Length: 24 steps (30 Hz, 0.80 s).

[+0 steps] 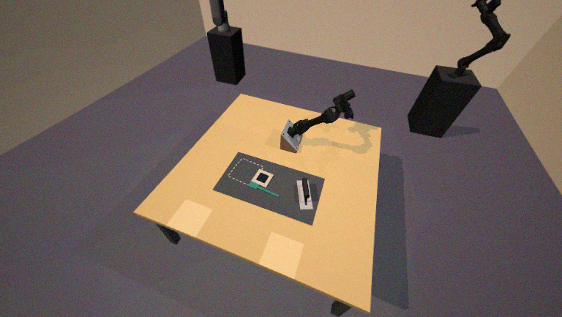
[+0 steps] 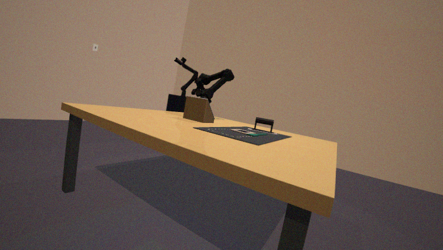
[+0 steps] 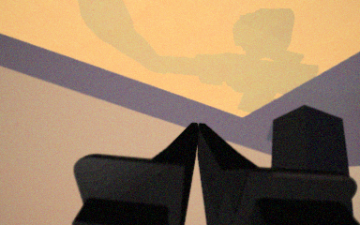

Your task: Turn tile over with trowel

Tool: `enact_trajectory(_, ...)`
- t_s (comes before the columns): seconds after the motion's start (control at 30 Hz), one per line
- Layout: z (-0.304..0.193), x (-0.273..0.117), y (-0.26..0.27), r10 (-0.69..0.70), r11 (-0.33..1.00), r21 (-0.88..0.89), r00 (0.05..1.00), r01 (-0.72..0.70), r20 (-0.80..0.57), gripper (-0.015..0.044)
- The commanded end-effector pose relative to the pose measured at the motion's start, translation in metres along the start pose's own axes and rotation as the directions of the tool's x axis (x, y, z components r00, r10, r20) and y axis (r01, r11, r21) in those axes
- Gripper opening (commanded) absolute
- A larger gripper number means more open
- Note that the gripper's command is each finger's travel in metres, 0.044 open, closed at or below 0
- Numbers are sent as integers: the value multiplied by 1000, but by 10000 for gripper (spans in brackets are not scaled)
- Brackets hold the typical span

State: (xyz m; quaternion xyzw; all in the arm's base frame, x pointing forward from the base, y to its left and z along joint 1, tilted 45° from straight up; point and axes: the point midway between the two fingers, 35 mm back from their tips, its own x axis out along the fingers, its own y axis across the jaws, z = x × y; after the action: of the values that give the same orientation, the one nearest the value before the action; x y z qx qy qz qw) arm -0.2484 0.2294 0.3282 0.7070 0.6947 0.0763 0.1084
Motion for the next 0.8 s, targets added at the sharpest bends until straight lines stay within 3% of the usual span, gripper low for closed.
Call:
enact_trajectory(0.0, 0, 0, 0, 0, 1000, 0, 1000, 0, 0, 0)
enact_trajectory(0.1, 0, 0, 0, 0, 1000, 0, 1000, 0, 0, 0)
enact_trajectory(0.23, 0, 0, 0, 0, 1000, 0, 1000, 0, 0, 100)
enact_trajectory(0.77, 0, 0, 0, 0, 1000, 0, 1000, 0, 0, 100)
